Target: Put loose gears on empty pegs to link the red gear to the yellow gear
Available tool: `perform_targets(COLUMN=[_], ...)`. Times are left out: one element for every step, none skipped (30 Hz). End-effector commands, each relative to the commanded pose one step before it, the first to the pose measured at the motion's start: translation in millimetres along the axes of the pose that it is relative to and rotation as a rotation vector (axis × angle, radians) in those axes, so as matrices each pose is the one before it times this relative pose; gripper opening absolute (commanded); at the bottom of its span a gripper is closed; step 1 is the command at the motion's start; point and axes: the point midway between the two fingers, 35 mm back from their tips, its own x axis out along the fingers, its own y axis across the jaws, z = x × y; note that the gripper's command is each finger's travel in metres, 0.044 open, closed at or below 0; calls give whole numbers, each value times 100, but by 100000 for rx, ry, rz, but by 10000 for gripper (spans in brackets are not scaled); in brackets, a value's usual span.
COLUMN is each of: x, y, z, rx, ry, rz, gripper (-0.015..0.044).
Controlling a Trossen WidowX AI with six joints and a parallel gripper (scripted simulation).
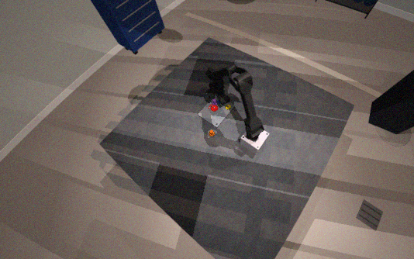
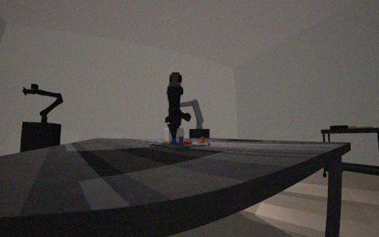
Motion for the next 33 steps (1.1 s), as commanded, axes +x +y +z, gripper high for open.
perform_targets(x=[92, -21, -29, -37, -47, -57, -65, -68, -185, -394, -510, -670, -879, -778, -626, -411, -145, 0, 0, 615, -32, -48, -53, -44, -36, -27, -18, -10, -1, 8, 16, 22, 20], y=[27, 1, 1, 1, 2, 2, 2, 2, -14, -26, -26, -21, -7, 14, 24, 23, 9, 0, 0, 194, 413, 733, 995, 1082, 1154, 1211, 1254, 1279, 1295, 1294, 1278, 1109, 785], z=[14, -4, -6, -8, -10, -12, -13, -14, 2, 3, 3, 1, -4, -9, -11, -9, -4, 0, 0, 199, 548, 867, 987, 872, 746, 616, 481, 343, 207, 70, -65, -171, -192], rx=[3405, 770, 1053, 1368, 1723, 2111, 2414, 2514, 257, 546, 704, 921, 1201, 1058, 848, 556, 196, 0, 0, -471, 2832, 4719, 5881, 5896, 5896, 5896, 5896, 5882, 5897, 5897, 5897, 5229, 3807], ry=[143, 0, 0, 0, 1, 1, 1, 1, 0, -1, -1, -1, -1, 0, 0, 0, 0, 0, 0, -177, -46, -74, -87, -80, -71, -61, -49, -36, -22, -8, 7, 19, 21], rz=[-114, 0, 0, 0, -1, -1, -1, -1, -2, -4, -5, -5, -5, -2, -1, 0, 0, 0, 0, -58, 13, 28, 47, 59, 71, 81, 90, 97, 102, 106, 108, 96, 69], gripper=[26, 53, 79, 105, 131, 140, 140, 140, 140, 140, 140, 140, 140, 140, 140, 140, 140, 140, 140, 166, 193, 219, 245, 271, 298, 324, 350, 376, 402, 429, 440, 440, 440])
